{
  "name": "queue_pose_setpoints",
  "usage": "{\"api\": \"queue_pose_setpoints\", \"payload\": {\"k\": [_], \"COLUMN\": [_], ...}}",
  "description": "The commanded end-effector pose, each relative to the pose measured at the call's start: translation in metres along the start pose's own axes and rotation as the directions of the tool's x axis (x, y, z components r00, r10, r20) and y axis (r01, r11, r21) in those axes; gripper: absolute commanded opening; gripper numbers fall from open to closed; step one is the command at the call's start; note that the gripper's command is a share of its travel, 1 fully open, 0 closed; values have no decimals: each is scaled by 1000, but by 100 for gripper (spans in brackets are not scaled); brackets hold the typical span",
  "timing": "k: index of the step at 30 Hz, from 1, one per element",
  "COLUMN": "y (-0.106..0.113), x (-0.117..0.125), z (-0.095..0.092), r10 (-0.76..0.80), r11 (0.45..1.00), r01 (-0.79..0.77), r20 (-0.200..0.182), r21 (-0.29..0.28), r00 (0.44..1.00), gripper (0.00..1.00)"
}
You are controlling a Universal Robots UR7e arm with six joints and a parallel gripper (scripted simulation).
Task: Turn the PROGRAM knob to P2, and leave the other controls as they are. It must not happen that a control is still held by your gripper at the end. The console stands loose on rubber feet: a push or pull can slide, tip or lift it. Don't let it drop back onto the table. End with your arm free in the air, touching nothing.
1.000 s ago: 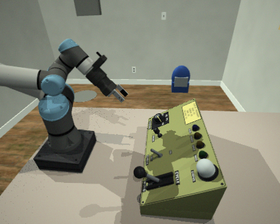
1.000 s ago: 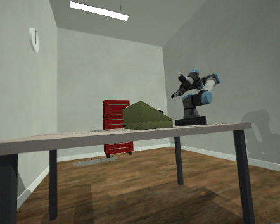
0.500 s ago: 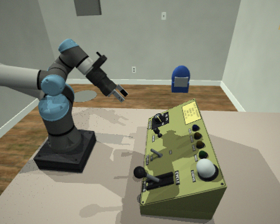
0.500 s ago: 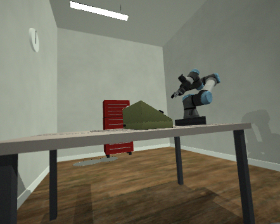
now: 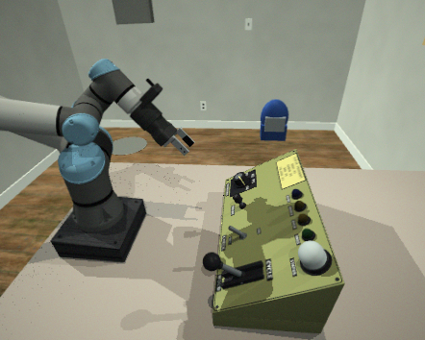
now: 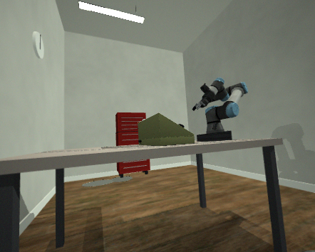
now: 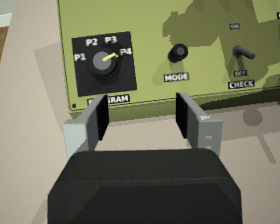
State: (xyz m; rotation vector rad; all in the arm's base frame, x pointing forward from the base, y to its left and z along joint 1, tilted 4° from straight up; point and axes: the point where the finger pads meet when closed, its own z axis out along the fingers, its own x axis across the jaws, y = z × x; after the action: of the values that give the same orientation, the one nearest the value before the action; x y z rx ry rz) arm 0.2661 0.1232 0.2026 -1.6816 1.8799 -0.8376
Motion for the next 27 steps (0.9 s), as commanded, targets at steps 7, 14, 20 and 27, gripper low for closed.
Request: {"api": "queue_pose_setpoints", "payload": {"k": [7, 14, 20, 27], "y": [-1, -3, -5, -10], "x": [1, 1, 3, 5], "z": [0, 1, 3, 6], "r10": [18, 41, 87, 167], "r11": [1000, 999, 996, 985], "r01": [-18, -41, -87, -168], "r20": [-2, -5, -12, -26], "r21": [-4, -11, -23, -44], "r00": [1000, 999, 996, 986], "gripper": [100, 100, 100, 100]}}
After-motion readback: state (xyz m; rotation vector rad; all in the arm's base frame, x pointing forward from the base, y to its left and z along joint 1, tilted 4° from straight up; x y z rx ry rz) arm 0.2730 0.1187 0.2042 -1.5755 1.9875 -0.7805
